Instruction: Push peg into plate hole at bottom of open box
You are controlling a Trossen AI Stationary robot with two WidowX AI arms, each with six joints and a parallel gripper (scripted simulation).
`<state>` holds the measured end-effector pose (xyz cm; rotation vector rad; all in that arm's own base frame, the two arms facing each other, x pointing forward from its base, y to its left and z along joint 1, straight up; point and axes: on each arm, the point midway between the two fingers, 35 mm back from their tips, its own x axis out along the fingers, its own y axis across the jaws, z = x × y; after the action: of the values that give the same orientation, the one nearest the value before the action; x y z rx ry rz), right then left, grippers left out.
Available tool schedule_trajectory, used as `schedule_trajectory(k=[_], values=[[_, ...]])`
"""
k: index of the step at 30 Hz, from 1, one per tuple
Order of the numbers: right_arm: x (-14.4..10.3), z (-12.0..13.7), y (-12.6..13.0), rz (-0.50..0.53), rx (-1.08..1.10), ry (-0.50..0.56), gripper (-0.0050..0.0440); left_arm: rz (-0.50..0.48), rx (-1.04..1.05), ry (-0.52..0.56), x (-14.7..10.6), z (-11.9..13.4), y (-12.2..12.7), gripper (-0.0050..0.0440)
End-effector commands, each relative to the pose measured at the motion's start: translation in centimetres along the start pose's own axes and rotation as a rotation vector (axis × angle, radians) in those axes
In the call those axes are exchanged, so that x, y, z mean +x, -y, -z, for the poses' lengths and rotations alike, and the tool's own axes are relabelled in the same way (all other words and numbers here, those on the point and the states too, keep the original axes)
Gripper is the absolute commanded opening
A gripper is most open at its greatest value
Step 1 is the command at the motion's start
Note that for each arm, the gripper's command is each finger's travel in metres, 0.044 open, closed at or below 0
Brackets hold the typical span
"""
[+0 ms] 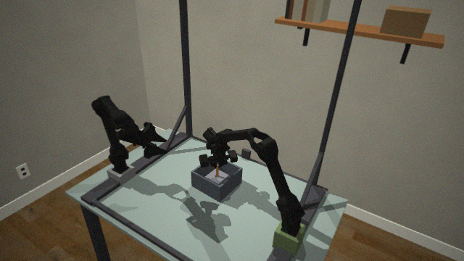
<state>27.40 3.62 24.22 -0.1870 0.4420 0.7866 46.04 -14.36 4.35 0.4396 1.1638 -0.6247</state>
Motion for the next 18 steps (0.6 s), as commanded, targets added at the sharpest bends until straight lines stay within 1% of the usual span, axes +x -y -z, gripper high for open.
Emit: schedule_trajectory(k=[1,13,14,15,16,18], values=[[-0.2,-0.5,0.0,0.006,-0.013,0.008,0.0440,-0.005,-0.005,0.009,0.7,0.2,-0.2,0.0028],[-0.2,-0.5,0.0,0.006,-0.013,0.008,0.0440,-0.005,-0.005,0.009,3.2,1.0,-0.2,0.0028],[-0.2,-0.5,0.0,0.006,-0.013,0.008,0.0440,-0.020,0.001,0.024,2.6,0.6,-0.2,0.0028],[-0.2,-0.5,0.0,0.006,-0.013,0.008,0.0440,-0.027,0.006,0.026,2.9,0.7,0.0,0.0028],[-0.2,-0.5,0.0,0.006,-0.013,0.008,0.0440,-0.024,0.005,0.011,3.8,1.2,0.0,0.0028],[-0.2,-0.5,0.0,0.006,-0.013,0.008,0.0440,-0.025,0.004,0.012,4.1,1.3,0.1,0.0028]])
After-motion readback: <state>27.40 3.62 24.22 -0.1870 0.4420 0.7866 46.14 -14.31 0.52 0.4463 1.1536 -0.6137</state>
